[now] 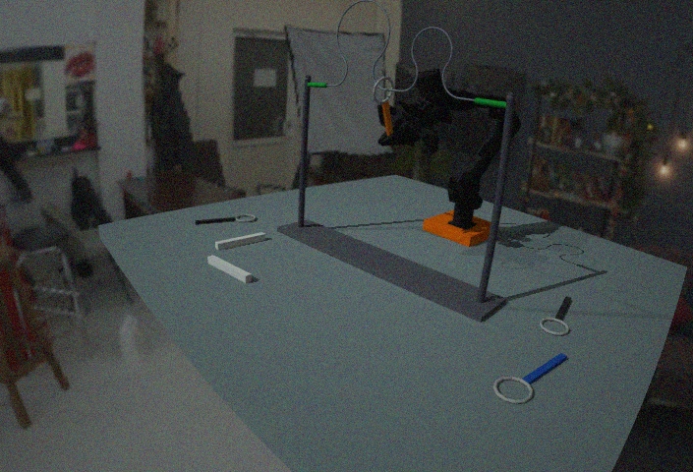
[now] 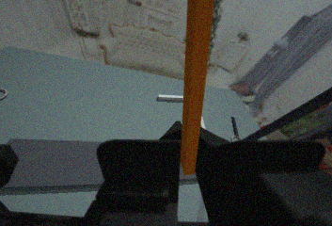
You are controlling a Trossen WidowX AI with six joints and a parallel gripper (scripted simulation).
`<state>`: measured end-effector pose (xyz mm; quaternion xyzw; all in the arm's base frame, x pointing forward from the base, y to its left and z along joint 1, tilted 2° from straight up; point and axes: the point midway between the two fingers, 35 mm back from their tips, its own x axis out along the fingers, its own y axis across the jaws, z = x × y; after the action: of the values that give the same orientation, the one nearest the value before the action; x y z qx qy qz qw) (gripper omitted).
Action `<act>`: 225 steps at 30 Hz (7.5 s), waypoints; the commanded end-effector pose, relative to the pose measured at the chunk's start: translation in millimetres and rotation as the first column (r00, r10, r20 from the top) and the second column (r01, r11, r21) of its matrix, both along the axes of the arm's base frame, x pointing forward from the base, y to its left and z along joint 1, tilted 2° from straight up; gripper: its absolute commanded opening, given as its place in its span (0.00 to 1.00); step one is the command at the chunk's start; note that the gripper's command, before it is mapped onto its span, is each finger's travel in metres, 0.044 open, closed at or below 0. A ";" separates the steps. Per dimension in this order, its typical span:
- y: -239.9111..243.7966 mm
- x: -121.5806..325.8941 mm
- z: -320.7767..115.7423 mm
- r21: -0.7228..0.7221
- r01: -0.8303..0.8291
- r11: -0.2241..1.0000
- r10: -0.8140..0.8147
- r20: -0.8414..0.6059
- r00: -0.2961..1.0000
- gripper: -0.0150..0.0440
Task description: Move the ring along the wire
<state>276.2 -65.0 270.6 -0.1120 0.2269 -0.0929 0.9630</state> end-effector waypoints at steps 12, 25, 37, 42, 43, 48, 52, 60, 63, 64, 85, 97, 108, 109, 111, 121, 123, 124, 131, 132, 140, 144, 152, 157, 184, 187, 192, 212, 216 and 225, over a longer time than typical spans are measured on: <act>32.9 -0.1 -0.7 0.172 -0.005 0.985 0.004 0.008 1.000 0.00; 51.3 0.0 -0.6 0.222 -0.009 0.975 0.007 0.010 1.000 0.00; 69.3 0.2 -0.1 0.276 -0.012 0.961 0.009 0.012 1.000 0.00; 79.4 0.2 0.5 0.321 -0.015 0.947 0.012 0.013 1.000 0.00; 81.7 0.2 0.7 0.333 -0.016 0.943 0.012 0.014 1.000 0.00; 94.2 0.2 2.5 0.398 -0.020 0.917 0.015 0.016 1.000 0.00; 105.6 0.2 5.1 0.461 -0.025 0.887 0.018 0.018 1.000 0.00; 130.5 -0.1 14.4 0.605 -0.034 0.796 0.025 0.024 0.999 0.00; 140.0 -0.4 19.4 0.659 -0.038 0.751 0.027 0.027 0.999 0.00; 143.1 -0.4 21.3 0.677 -0.039 0.735 0.028 0.028 0.999 0.00; 196.5 -3.3 77.1 0.952 -0.061 0.301 0.037 0.052 0.998 0.00; 212.0 -5.7 119.2 0.998 -0.067 0.006 0.036 0.066 0.997 0.00; 214.9 -8.1 159.4 0.964 -0.068 -0.258 0.032 0.078 0.996 0.00; 214.6 -8.3 162.9 0.958 -0.067 -0.280 0.031 0.079 0.996 0.00; 213.9 -8.7 170.0 0.944 -0.067 -0.324 0.030 0.081 0.996 0.00; 206.6 -10.6 200.3 0.863 -0.064 -0.501 0.024 0.088 0.996 0.00; 204.4 -10.9 206.2 0.845 -0.063 -0.531 0.023 0.089 0.996 0.00; 203.3 -11.1 208.8 0.838 -0.063 -0.543 0.023 0.090 0.996 0.00; 197.7 -11.8 219.5 0.810 -0.062 -0.583 0.021 0.091 0.996 0.00; 197.2 -11.8 220.4 0.810 -0.062 -0.583 0.021 0.091 0.996 0.00; 195.1 -12.0 222.9 0.834 -0.063 -0.547 0.023 0.090 0.996 0.00; 195.5 -11.9 221.4 0.860 -0.064 -0.505 0.024 0.089 0.996 0.00; 197.2 -11.5 214.6 0.920 -0.067 -0.385 0.028 0.084 0.996 0.00; 198.1 -11.1 208.7 0.954 -0.068 -0.293 0.030 0.080 0.996 0.00; 192.0 -9.1 174.0 0.964 -0.063 0.260 0.035 0.056 0.998 0.00; 190.1 -9.0 170.5 0.945 -0.062 0.320 0.035 0.053 0.998 0.00; 186.5 -8.6 164.8 0.907 -0.058 0.417 0.034 0.049 0.998 0.00; 166.9 -7.7 146.7 0.661 -0.041 0.749 0.025 0.034 0.999 0.00; 162.1 -7.6 144.1 0.596 -0.036 0.802 0.022 0.031 0.999 0.00; 150.9 -7.4 139.8 0.436 -0.026 0.900 0.016 0.027 1.000 0.00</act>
<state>268.7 89.4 411.2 0.1335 0.2315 -0.0214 0.9634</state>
